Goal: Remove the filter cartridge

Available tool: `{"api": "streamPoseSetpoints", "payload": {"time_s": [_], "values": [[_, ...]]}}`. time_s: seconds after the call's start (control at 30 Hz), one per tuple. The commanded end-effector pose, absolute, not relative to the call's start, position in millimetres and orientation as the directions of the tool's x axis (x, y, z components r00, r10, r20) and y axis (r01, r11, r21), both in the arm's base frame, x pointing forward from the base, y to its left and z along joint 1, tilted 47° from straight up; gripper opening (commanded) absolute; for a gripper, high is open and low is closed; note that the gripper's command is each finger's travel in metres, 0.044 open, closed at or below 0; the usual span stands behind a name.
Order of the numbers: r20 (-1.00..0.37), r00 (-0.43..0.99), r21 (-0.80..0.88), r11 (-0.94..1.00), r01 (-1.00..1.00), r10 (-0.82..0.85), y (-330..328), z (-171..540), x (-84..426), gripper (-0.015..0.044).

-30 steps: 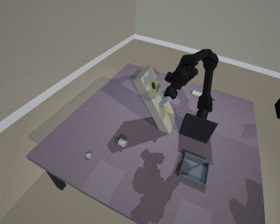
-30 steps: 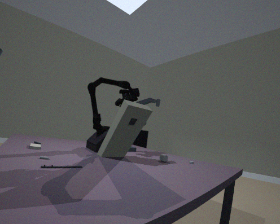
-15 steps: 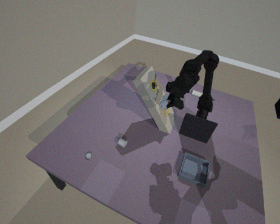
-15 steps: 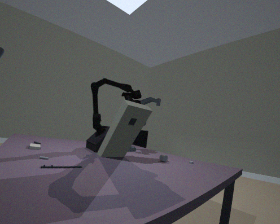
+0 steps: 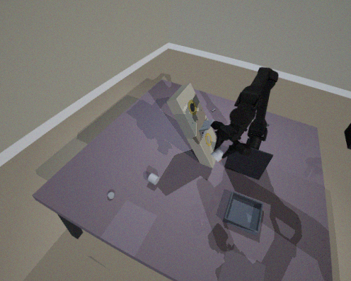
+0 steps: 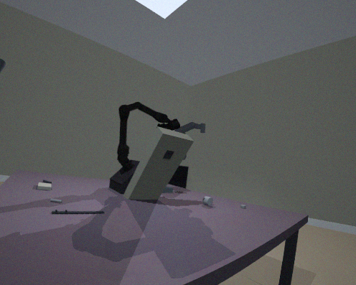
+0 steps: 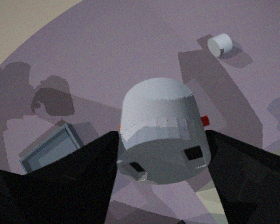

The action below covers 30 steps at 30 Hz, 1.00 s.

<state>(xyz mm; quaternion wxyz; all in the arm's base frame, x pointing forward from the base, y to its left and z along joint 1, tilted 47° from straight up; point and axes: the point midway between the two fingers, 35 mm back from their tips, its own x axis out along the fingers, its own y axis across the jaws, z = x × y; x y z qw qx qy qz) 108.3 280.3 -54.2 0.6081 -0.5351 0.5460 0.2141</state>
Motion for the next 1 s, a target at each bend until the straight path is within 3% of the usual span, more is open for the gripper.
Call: {"api": "streamPoseSetpoints", "payload": {"time_s": [0.0,0.27,0.97], "values": [[-0.923,0.258,-0.326,0.224,-0.919,-0.284,287,-71,88,0.0],[-0.928,0.248,-0.31,0.209,-0.928,-0.279,286,-76,82,0.0],[-0.962,-0.023,0.07,-0.162,-0.984,-0.273,200,-180,-53,0.0]]}}
